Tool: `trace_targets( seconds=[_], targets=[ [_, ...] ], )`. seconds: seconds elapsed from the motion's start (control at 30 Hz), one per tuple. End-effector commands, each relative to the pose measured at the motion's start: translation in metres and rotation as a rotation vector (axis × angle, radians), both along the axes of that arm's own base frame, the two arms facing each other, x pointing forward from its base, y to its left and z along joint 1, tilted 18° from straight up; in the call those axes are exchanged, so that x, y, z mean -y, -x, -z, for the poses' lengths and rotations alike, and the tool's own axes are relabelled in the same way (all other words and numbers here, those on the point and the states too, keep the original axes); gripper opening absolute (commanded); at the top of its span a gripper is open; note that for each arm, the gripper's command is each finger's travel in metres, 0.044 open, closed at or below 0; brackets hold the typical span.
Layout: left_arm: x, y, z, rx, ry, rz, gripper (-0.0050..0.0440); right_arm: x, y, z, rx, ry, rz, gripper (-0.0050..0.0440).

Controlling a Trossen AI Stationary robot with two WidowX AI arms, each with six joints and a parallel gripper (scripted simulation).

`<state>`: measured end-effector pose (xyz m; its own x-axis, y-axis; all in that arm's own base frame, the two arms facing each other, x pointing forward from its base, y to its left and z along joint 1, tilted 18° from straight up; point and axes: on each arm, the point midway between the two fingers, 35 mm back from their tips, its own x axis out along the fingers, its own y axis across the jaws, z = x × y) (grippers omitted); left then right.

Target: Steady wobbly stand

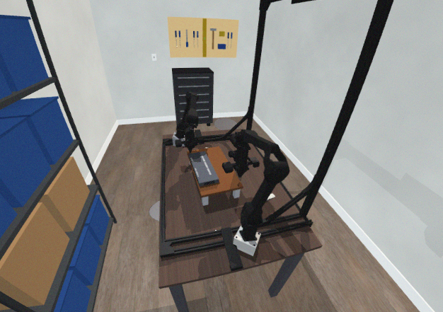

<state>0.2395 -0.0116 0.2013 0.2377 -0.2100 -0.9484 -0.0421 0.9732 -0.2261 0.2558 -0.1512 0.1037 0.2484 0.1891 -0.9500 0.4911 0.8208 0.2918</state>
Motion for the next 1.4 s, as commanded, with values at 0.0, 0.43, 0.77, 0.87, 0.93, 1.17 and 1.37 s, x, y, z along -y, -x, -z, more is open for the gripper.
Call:
trace_targets(
  seconds=[0.0,0.43,0.77,0.87,0.93,1.17,1.37],
  targets=[
    [0.000,0.000,0.000,0.000,0.000,0.000,0.0000,-0.003,0.000,0.010,-0.016,-0.013,-0.002,0.0000],
    [0.000,0.000,0.000,0.000,0.000,0.000,0.0000,-0.003,0.000,0.010,-0.016,-0.013,-0.002,0.0000],
    [0.000,0.000,0.000,0.000,0.000,0.000,0.0000,-0.003,0.000,0.010,-0.016,-0.013,-0.002,0.0000],
    [0.000,0.000,0.000,0.000,0.000,0.000,0.0000,0.011,0.016,-0.057,0.000,0.000,0.001,0.0000],
    [0.000,0.000,0.000,0.000,0.000,0.000,0.0000,0.011,0.016,-0.057,0.000,0.000,0.001,0.0000],
    [0.000,0.000,0.000,0.000,0.000,0.000,0.0000,0.011,0.016,-0.057,0.000,0.000,0.001,0.0000],
    [0.000,0.000,0.000,0.000,0.000,0.000,0.0000,0.011,0.016,-0.057,0.000,0.000,0.001,0.0000]
  ],
)
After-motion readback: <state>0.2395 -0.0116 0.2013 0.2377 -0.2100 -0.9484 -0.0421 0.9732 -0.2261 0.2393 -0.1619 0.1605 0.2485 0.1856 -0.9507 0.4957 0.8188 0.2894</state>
